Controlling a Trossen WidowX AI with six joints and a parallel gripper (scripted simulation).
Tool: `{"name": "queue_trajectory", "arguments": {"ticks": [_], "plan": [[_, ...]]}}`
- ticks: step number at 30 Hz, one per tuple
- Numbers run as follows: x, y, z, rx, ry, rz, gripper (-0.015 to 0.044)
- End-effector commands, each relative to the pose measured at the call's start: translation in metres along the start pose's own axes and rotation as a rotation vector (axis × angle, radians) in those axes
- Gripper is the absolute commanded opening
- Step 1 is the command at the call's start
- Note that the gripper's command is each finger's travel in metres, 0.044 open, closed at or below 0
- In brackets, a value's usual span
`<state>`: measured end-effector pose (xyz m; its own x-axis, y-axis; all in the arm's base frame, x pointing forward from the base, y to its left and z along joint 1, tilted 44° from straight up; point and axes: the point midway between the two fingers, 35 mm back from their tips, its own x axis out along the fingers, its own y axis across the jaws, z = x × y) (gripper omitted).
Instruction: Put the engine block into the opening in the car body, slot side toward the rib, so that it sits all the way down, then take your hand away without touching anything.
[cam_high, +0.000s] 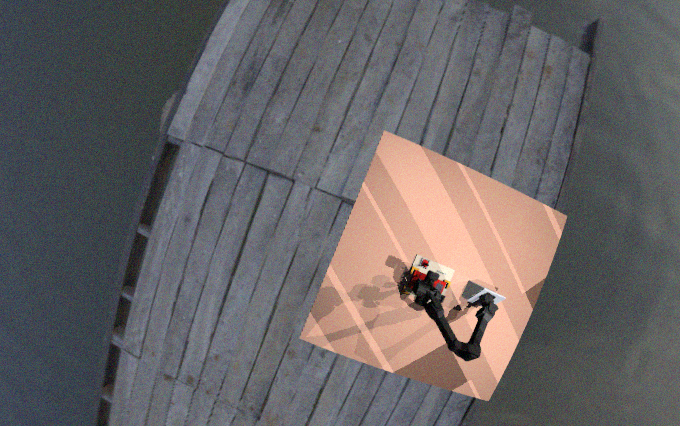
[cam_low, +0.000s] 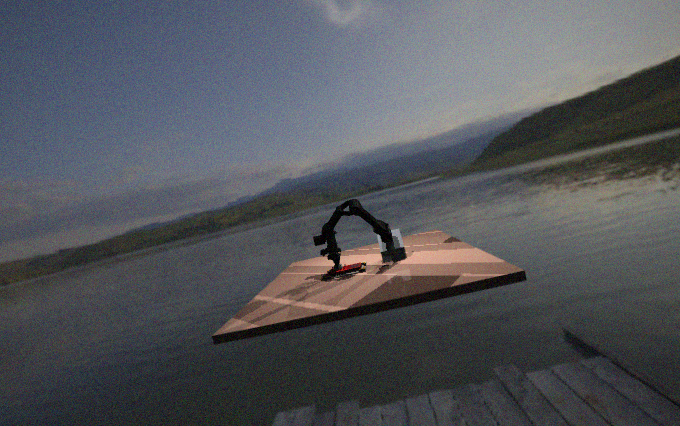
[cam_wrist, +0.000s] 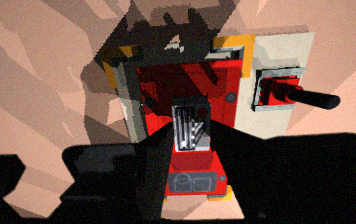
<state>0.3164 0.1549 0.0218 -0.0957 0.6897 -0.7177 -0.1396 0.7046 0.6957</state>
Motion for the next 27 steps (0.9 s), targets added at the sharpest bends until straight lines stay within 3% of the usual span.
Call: {"name": "queue_trajectory", "arguments": {"ticks": [1, 6, 17, 27], "plan": [[0.001, 0.0, 0.0, 0.003, -0.001, 0.004, 0.0159], [0.002, 0.0, 0.0, 0.003, -0.001, 0.004, 0.0159], [0.001, 0.0, 0.0, 0.0, 0.0, 0.0, 0.044], [-0.01, 0.0, 0.0, 0.003, -0.001, 0.002, 0.044]]}}
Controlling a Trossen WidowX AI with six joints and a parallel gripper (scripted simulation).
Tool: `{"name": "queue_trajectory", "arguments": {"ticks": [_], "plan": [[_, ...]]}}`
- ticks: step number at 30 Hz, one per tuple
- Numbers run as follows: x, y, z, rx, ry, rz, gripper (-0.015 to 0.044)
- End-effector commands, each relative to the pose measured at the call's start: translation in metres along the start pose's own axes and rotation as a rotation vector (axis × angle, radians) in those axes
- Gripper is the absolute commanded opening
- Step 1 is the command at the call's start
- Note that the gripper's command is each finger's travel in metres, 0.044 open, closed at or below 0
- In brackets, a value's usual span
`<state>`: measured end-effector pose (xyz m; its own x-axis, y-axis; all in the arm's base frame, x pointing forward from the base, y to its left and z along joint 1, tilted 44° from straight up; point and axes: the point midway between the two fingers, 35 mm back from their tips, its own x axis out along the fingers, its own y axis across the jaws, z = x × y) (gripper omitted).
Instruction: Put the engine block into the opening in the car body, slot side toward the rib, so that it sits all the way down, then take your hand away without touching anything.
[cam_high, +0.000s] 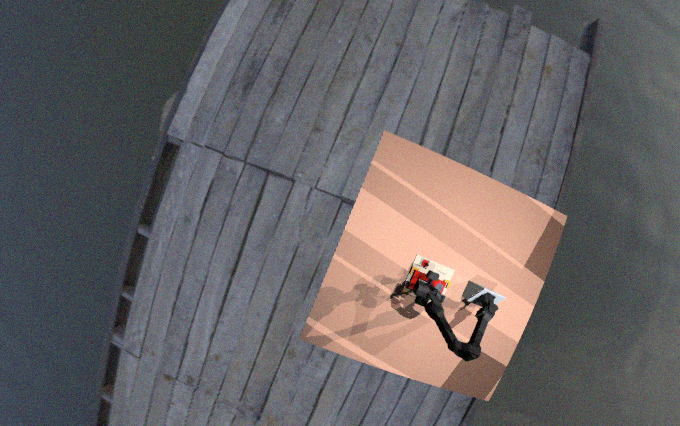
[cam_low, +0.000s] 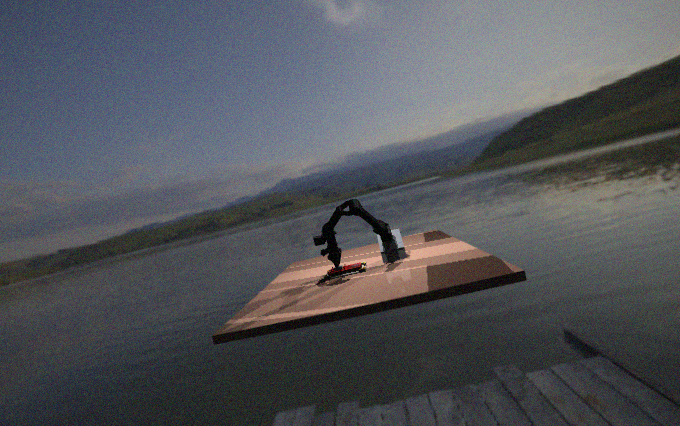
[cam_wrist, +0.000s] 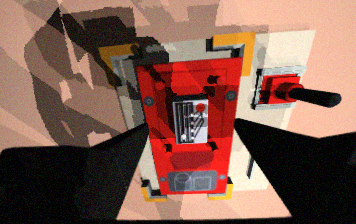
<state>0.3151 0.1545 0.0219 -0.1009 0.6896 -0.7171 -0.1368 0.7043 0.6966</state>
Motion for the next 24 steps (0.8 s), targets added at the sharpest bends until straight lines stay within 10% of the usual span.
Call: {"name": "queue_trajectory", "arguments": {"ticks": [1, 5, 24], "plan": [[-0.013, -0.0005, 0.0008, 0.001, -0.006, 0.002, 0.044], [-0.013, -0.0005, 0.0008, 0.001, -0.006, 0.002, 0.044], [-0.013, -0.0005, 0.0008, 0.001, -0.006, 0.002, 0.0]]}}
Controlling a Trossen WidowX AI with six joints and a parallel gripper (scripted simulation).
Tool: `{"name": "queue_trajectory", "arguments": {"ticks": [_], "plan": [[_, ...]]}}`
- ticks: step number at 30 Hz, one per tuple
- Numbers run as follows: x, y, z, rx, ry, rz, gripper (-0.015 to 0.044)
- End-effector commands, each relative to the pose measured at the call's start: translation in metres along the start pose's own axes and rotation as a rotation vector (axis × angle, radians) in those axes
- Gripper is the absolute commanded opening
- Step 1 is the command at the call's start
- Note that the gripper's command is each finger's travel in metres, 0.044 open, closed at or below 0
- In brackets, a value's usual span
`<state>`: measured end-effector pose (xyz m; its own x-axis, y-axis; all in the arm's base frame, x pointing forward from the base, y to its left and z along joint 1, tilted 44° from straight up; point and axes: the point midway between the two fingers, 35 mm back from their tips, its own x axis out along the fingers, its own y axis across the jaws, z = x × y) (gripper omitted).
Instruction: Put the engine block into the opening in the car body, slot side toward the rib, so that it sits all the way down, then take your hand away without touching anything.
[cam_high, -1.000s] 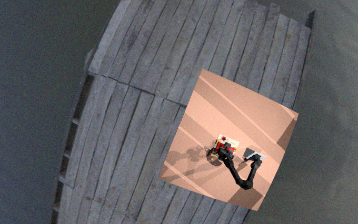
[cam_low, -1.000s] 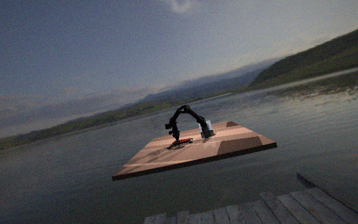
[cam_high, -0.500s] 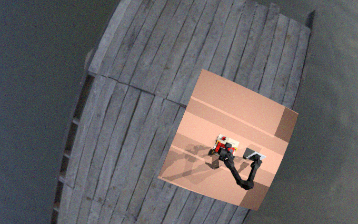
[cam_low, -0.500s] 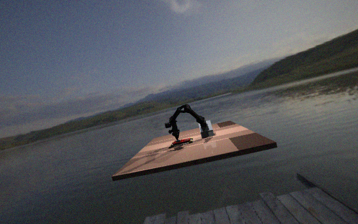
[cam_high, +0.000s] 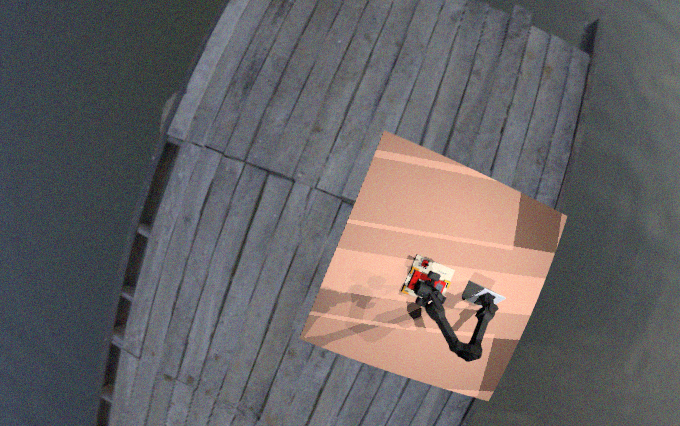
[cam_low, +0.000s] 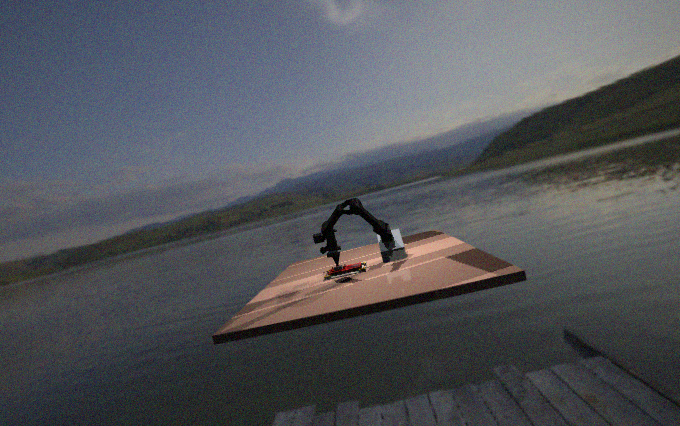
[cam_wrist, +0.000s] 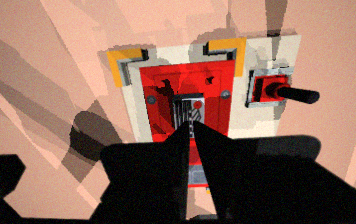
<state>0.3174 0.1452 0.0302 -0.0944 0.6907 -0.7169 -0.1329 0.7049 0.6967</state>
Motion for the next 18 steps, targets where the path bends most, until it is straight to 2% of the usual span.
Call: {"name": "queue_trajectory", "arguments": {"ticks": [1, 15, 18], "plan": [[-0.0004, 0.0006, 0.0, -0.003, 0.0, 0.002, 0.0], [-0.0004, 0.0006, 0.0, -0.003, 0.0, 0.002, 0.0], [-0.0004, 0.0006, 0.0, -0.003, 0.0, 0.002, 0.0079]]}}
